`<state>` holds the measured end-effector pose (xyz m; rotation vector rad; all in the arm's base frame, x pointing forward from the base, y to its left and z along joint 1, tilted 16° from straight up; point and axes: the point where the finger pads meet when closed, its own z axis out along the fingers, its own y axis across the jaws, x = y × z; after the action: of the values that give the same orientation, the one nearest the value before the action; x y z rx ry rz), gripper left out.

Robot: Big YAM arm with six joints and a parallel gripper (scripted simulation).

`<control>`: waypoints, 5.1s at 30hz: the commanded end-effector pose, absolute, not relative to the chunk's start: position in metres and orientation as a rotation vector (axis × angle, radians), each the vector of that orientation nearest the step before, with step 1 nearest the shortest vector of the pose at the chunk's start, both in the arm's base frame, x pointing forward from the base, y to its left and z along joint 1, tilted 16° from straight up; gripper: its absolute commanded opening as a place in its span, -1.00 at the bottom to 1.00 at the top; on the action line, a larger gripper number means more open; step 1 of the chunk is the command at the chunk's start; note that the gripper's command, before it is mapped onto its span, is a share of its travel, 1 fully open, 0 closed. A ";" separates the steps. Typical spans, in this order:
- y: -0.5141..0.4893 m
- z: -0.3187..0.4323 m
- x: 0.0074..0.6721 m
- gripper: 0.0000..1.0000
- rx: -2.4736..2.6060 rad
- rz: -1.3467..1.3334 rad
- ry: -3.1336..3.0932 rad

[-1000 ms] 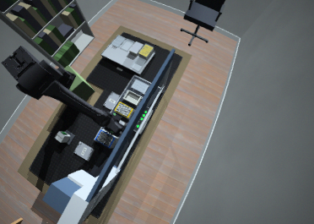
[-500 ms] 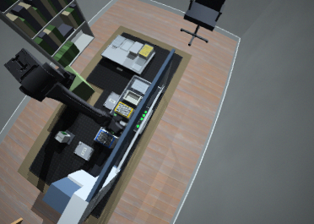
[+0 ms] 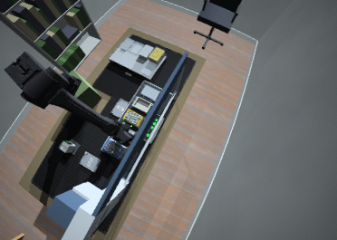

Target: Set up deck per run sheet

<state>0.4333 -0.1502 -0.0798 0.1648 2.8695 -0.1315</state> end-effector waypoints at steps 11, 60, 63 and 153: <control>-0.158 -0.062 0.441 -1.00 0.163 -0.149 2.822; -0.158 -0.061 0.442 -1.00 0.163 -0.150 2.821; -0.159 -0.061 0.442 -1.00 0.163 -0.150 2.821; -0.162 -0.072 0.452 1.00 0.166 -0.150 2.818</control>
<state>0.4333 -0.1504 -0.0904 0.1639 2.8707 -0.1308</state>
